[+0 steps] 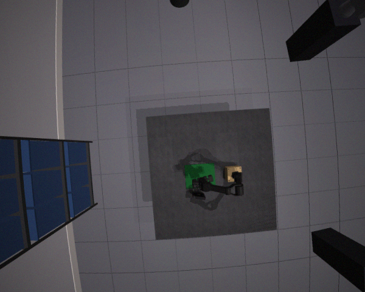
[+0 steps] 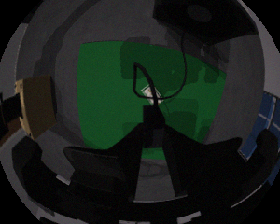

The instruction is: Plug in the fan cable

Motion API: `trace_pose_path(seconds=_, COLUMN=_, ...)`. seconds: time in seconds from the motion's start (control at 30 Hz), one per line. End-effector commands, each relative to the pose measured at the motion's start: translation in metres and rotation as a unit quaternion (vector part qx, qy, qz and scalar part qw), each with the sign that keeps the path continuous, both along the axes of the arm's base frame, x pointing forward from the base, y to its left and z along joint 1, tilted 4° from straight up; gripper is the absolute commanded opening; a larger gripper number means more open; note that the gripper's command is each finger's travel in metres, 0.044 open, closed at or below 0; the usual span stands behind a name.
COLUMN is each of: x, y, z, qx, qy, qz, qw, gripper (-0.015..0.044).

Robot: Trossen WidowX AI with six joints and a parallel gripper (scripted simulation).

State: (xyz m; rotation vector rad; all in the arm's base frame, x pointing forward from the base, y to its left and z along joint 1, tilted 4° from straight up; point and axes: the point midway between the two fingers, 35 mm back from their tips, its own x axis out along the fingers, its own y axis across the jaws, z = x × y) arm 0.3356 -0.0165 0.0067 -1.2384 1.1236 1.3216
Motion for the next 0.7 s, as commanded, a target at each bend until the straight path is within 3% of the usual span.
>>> trace_pose_path(seconds=0.0, x=0.002, y=0.007, z=0.001, qx=0.003, qy=-0.006, qz=0.070, qw=0.998, gripper=0.0000)
trace_pose_path(seconds=0.4, x=0.005, y=0.024, z=0.002, qx=0.006, qy=-0.018, qz=0.273, qw=0.962, gripper=0.0000)
trace_pose_path(seconds=0.67, x=0.005, y=0.026, z=0.001, qx=0.007, qy=-0.019, qz=0.297, qw=0.955, gripper=0.0000)
